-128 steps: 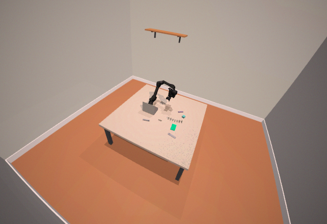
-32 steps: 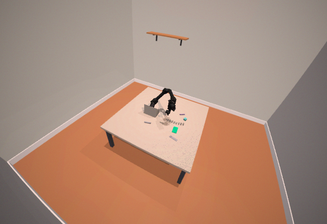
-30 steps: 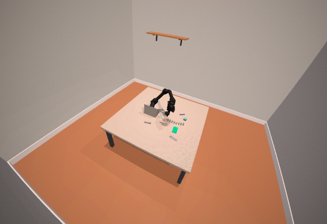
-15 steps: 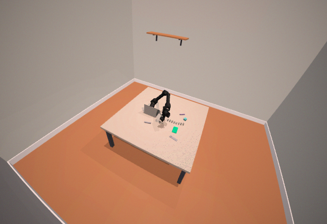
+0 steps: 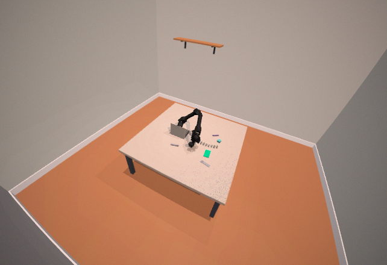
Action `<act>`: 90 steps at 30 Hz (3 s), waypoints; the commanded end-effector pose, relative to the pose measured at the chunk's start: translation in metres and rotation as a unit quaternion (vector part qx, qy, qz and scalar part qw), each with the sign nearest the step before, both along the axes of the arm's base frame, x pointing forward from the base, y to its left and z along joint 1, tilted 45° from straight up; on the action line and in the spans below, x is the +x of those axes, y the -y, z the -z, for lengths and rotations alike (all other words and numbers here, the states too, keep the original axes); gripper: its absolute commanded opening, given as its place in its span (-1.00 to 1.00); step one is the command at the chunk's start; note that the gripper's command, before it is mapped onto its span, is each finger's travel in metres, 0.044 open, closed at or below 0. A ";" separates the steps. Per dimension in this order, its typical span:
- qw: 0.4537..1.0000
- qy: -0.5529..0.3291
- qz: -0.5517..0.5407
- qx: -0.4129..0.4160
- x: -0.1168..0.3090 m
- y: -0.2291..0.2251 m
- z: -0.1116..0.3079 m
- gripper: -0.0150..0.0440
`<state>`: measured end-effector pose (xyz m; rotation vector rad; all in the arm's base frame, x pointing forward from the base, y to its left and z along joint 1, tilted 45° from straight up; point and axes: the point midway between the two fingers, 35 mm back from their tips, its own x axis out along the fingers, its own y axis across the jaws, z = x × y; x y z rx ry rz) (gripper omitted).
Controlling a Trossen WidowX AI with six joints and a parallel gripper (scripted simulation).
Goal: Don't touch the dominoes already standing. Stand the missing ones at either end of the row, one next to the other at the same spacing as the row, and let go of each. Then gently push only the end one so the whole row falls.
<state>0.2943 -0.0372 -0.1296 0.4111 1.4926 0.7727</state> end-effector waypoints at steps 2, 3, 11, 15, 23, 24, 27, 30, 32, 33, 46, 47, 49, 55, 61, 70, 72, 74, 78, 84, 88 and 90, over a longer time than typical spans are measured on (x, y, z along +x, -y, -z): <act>1.000 -0.004 0.002 0.004 -0.003 -0.008 0.007 1.00; 1.000 -0.004 0.002 0.004 -0.003 -0.009 0.008 1.00; 1.000 -0.004 0.002 0.004 -0.003 -0.010 0.008 0.82; 1.000 -0.004 0.002 0.004 -0.003 -0.010 0.008 0.47; 1.000 -0.004 0.002 0.004 -0.003 -0.010 0.008 -0.25; 1.000 -0.004 0.002 0.004 -0.003 -0.010 0.008 -0.33; 1.000 -0.004 0.002 0.004 -0.003 -0.010 0.008 -0.40; 1.000 -0.004 0.002 0.004 -0.003 -0.010 0.008 -0.40; 1.000 -0.004 0.002 0.004 -0.003 -0.010 0.008 -0.40; 1.000 -0.004 0.002 0.004 -0.003 -0.010 0.008 -0.40; 1.000 -0.005 0.002 0.001 0.004 0.085 -0.094 -0.40; 1.000 -0.005 0.002 0.001 0.005 0.091 -0.100 -0.40; 1.000 -0.005 0.002 0.001 0.005 0.096 -0.105 -0.40; 0.998 -0.040 0.039 -0.004 0.013 0.104 -0.100 -0.40; 0.964 -0.179 0.193 -0.026 0.039 0.136 -0.074 -0.40; 0.862 -0.341 0.371 -0.049 0.058 0.166 -0.036 -0.40; 0.862 -0.341 0.371 -0.049 0.058 0.166 -0.036 -0.40; 0.862 -0.341 0.371 -0.049 0.058 0.166 -0.036 -0.40; 0.862 -0.341 0.371 -0.049 0.058 0.166 -0.036 -0.40; 0.863 -0.334 0.375 -0.058 0.059 0.164 -0.032 -0.40; 0.864 -0.324 0.380 -0.069 0.061 0.162 -0.026 -0.40; 0.864 -0.317 0.383 -0.079 0.062 0.162 -0.021 -0.40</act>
